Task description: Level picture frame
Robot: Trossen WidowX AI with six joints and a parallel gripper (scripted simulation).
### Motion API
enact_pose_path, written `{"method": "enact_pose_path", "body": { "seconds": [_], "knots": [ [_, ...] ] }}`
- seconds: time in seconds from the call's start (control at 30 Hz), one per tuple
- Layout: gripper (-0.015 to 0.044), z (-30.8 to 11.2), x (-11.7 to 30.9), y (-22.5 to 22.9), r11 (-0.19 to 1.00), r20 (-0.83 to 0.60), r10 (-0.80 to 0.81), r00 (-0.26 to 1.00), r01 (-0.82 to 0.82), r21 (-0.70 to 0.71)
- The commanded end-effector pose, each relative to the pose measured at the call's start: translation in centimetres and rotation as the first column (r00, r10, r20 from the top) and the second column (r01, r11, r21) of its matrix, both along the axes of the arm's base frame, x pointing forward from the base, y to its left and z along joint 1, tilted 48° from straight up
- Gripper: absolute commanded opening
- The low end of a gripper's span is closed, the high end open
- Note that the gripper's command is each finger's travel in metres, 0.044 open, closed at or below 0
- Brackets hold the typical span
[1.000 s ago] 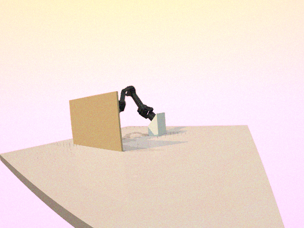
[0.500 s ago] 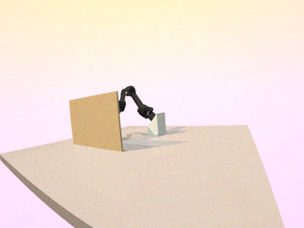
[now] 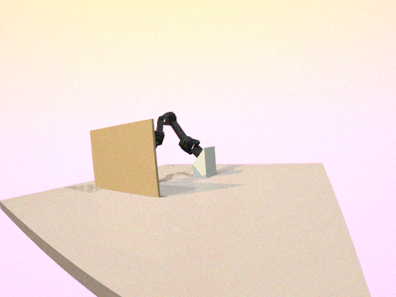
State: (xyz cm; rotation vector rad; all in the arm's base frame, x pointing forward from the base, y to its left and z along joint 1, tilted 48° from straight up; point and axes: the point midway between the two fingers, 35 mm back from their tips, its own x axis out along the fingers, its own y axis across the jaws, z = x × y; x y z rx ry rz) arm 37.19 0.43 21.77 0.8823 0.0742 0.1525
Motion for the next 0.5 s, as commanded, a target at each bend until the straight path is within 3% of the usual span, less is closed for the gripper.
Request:
{"method": "enact_pose_path", "body": {
  "seconds": [0.0,0.47],
  "knots": [
    [0.0000,0.08,-0.01,0.20,1.000,0.007,0.006,1.000,-0.006,0.000],
    [0.0000,0.06,-0.03,0.28,1.000,0.006,0.006,1.000,-0.006,0.000]
  ]
}}
